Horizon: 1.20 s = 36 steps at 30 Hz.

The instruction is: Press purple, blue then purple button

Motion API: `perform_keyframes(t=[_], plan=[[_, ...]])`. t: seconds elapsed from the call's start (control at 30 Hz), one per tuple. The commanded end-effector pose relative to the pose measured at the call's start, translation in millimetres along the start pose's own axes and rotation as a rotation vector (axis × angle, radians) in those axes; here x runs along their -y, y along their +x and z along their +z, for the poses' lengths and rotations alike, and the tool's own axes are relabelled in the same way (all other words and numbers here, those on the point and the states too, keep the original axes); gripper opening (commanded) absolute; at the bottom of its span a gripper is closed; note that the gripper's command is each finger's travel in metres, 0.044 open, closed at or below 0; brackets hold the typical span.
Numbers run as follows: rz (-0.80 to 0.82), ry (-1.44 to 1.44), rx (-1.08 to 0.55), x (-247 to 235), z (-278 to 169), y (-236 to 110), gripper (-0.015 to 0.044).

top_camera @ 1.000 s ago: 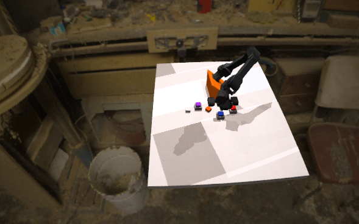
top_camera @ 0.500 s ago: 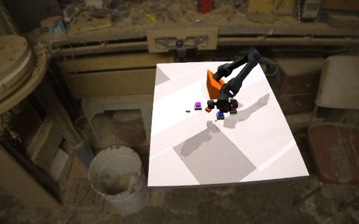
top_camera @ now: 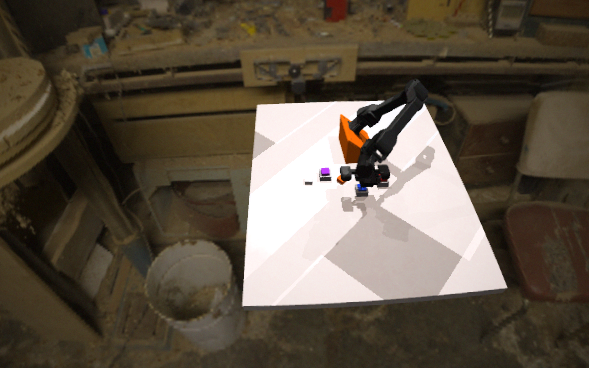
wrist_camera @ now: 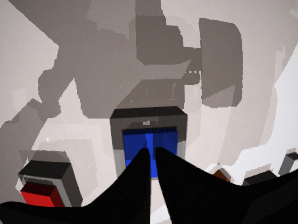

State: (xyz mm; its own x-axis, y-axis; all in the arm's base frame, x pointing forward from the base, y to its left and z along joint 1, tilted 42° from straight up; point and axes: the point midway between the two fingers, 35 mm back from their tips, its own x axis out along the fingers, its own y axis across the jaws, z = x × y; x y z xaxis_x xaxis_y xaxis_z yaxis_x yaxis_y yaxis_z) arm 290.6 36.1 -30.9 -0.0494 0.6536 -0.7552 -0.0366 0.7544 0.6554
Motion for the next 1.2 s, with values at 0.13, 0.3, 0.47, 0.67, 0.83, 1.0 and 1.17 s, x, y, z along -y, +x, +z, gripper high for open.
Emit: perform_keyframes(t=[0.13, 0.3, 0.47, 0.67, 0.83, 1.0, 1.17], plan=[[0.005, 0.007, -0.006, -0.2, -1.6, 2.0, 0.002], [0.002, 0.005, -0.004, 0.4, -0.5, -21.8, 0.002], [0.004, 0.007, -0.006, 0.2, -1.3, -32.4, 0.002], [0.002, 0.007, -0.007, 0.9, -0.6, -91.5, 0.002], [0.001, 0.008, -0.006, 4.0, -1.8, -94.4, 0.002], [-0.02, 0.014, -0.005, 79.5, -39.1, -99.4, 0.002], [-0.008, 0.01, -0.009, 137.4, -90.9, -96.1, 0.002]])
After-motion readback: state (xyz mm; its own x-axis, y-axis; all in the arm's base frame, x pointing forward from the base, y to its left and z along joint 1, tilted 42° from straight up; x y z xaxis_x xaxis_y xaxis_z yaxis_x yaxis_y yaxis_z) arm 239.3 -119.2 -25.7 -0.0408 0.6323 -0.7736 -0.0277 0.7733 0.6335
